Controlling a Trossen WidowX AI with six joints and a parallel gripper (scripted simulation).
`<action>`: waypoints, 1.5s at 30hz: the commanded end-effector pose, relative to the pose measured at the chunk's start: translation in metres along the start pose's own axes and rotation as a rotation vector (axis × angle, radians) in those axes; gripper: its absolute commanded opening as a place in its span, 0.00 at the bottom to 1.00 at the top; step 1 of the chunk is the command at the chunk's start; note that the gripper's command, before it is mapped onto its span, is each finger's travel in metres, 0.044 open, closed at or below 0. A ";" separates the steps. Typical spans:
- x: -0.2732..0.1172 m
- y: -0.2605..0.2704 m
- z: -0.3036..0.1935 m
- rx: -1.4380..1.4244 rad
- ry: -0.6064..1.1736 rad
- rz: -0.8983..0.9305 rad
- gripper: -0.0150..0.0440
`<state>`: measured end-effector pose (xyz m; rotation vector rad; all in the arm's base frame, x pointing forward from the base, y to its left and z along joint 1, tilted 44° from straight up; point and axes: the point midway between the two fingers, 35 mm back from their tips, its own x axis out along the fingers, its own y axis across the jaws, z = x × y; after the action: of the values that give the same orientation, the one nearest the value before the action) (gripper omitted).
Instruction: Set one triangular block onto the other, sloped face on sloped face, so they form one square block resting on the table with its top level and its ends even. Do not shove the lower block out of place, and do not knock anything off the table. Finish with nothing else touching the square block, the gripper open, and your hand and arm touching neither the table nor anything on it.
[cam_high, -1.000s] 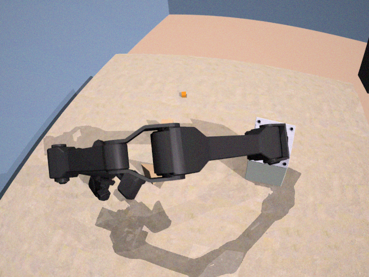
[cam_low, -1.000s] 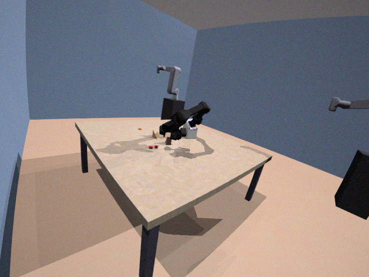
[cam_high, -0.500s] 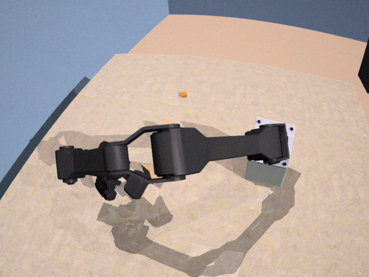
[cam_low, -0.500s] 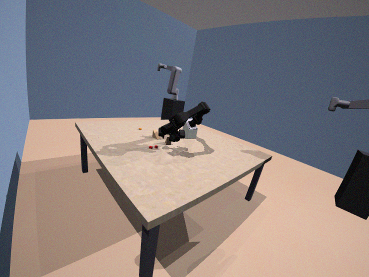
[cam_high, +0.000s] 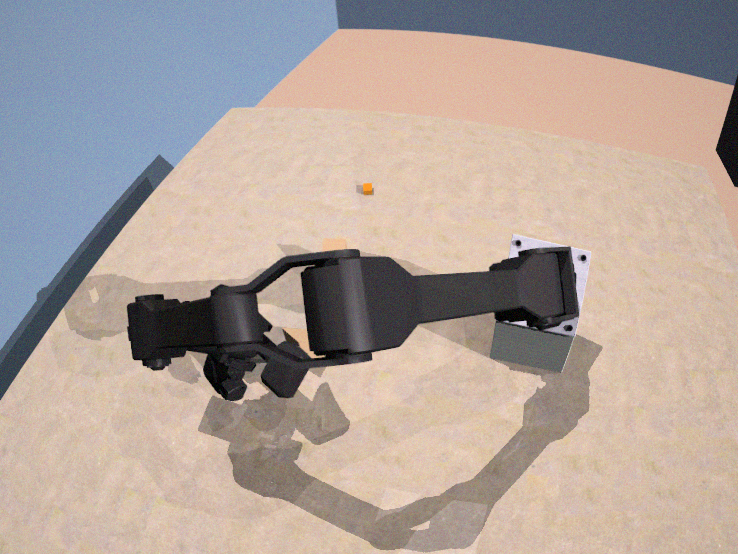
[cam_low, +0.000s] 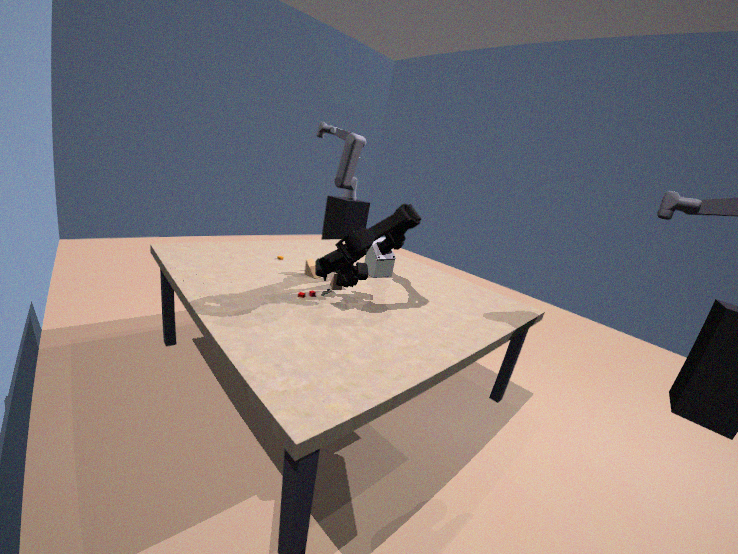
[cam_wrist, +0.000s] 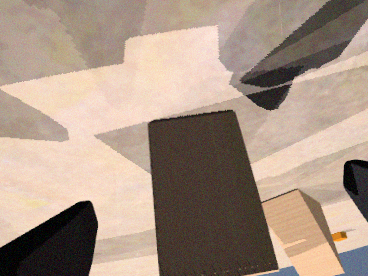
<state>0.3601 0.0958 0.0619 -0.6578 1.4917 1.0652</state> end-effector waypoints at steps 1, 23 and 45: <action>0.009 0.001 0.000 0.005 -0.002 0.007 1.00; 0.038 0.004 -0.005 0.009 0.004 0.015 0.87; 0.035 0.004 -0.008 0.006 0.008 0.013 0.25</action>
<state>0.3463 0.0978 0.0267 -0.6505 1.5076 1.0685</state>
